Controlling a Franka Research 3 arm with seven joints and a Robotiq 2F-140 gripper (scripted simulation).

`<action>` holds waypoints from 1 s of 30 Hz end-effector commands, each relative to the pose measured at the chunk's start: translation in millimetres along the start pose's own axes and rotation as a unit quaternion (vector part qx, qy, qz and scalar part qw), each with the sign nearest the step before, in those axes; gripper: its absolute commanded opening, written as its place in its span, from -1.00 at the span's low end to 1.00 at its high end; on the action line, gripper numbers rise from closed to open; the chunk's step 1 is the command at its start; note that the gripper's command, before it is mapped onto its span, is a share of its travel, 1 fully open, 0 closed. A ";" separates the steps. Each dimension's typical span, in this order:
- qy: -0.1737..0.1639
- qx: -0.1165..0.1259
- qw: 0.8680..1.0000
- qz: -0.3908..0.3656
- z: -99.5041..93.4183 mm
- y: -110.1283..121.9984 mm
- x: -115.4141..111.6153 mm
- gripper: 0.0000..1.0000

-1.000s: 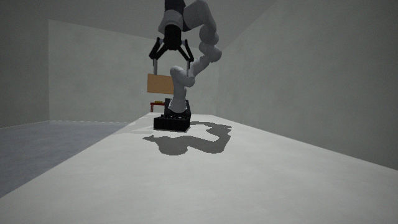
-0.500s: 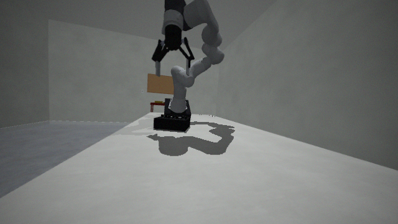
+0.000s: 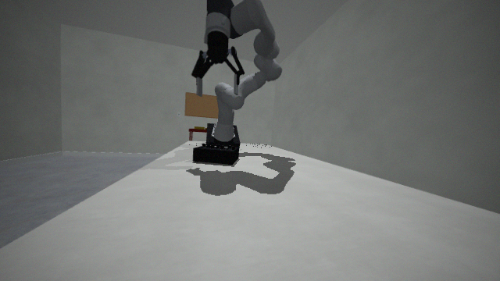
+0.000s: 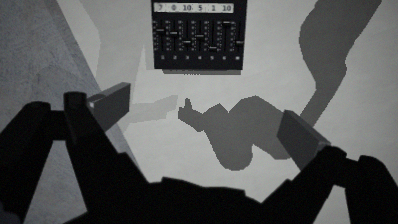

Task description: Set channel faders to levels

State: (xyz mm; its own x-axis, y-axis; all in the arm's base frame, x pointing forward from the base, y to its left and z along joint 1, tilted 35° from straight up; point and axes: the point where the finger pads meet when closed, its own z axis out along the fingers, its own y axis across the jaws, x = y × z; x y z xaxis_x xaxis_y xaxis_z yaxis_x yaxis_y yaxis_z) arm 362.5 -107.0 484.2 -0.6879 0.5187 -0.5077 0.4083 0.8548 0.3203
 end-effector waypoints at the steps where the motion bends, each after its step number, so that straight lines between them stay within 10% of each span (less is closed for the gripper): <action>1: 0.000 0.000 1.000 0.006 -0.6 1.8 0.0 1.00; 19: 0.001 0.003 0.998 -0.061 0.7 -1.1 3.8 1.00; 30: 0.024 0.008 0.956 -0.293 18.9 -22.5 34.1 1.00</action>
State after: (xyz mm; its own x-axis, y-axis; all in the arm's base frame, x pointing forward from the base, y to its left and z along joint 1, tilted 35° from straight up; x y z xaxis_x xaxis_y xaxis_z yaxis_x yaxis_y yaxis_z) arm 346.2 -100.4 452.7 -0.8177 0.1983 -0.5404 0.1522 0.9799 0.1292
